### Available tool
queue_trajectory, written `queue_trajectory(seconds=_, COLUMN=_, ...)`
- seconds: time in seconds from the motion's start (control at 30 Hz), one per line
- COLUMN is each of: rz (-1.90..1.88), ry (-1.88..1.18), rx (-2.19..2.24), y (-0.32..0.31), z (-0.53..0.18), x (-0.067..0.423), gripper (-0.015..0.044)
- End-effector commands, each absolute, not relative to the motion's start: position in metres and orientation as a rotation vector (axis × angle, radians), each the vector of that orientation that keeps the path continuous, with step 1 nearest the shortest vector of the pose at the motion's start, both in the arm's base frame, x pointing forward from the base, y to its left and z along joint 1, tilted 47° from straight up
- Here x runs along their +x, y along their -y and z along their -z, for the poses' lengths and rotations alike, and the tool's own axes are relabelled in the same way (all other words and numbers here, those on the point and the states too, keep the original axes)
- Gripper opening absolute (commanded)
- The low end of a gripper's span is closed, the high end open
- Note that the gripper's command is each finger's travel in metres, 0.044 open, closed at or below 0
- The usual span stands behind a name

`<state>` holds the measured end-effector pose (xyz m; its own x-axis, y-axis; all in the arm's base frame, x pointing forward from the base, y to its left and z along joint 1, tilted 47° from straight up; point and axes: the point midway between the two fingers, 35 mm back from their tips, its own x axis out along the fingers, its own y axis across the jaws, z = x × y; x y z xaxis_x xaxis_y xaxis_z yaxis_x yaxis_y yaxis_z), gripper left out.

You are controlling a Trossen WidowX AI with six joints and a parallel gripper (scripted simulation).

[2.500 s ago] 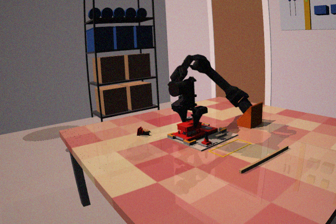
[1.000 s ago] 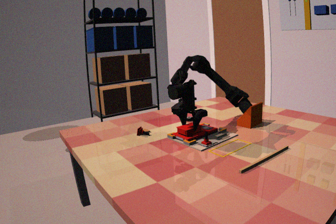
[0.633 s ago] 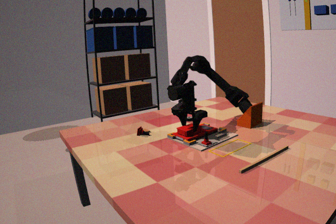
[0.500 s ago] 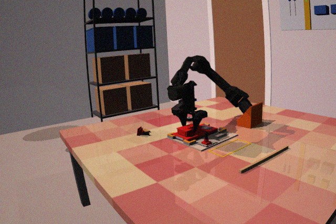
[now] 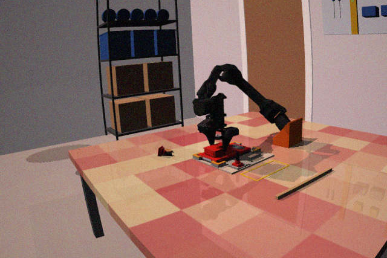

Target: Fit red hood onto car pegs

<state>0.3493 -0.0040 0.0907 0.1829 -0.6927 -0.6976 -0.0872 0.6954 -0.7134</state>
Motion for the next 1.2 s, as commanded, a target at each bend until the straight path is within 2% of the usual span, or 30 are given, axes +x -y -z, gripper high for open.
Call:
queue_trajectory(seconds=0.0, rz=0.484, ry=-1.340, rx=-0.723, y=0.004, z=-0.091, x=0.349, gripper=0.0367)
queue_trajectory(seconds=0.1, rz=0.484, ry=-1.340, rx=-0.723, y=0.004, z=-0.091, x=0.349, gripper=0.0440)
queue_trajectory(seconds=0.5, rz=0.492, ry=-1.339, rx=-0.730, y=-0.045, z=-0.137, x=0.337, gripper=0.0440)
queue_trajectory(seconds=1.17, rz=0.492, ry=-1.339, rx=-0.730, y=-0.046, z=-0.138, x=0.336, gripper=0.0440)
